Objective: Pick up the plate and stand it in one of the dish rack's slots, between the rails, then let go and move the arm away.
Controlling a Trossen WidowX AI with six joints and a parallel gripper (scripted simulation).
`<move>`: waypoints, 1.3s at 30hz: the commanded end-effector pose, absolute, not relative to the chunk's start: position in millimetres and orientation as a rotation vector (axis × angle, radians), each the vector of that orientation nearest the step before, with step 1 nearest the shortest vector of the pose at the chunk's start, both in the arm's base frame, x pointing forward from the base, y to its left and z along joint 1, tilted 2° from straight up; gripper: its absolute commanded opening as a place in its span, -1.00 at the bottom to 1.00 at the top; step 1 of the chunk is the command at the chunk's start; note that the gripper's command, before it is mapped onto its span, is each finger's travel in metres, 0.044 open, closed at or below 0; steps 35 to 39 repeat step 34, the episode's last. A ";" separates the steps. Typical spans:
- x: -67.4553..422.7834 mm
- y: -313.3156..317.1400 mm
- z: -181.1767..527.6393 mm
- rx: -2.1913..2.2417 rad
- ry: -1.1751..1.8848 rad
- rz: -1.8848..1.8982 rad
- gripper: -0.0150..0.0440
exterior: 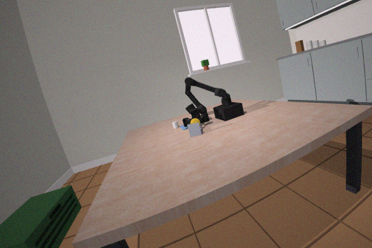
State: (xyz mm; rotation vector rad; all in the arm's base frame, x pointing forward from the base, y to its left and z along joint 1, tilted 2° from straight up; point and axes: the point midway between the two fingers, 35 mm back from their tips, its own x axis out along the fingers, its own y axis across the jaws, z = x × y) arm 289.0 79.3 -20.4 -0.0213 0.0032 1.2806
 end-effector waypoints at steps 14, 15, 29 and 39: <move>293.4 76.3 39.4 -0.019 -0.006 1.278 0.86; 292.7 76.2 50.0 -0.019 -0.007 1.278 0.86; 320.8 68.0 98.4 0.049 0.052 1.177 0.86; 348.2 60.0 100.8 0.111 0.136 1.065 0.86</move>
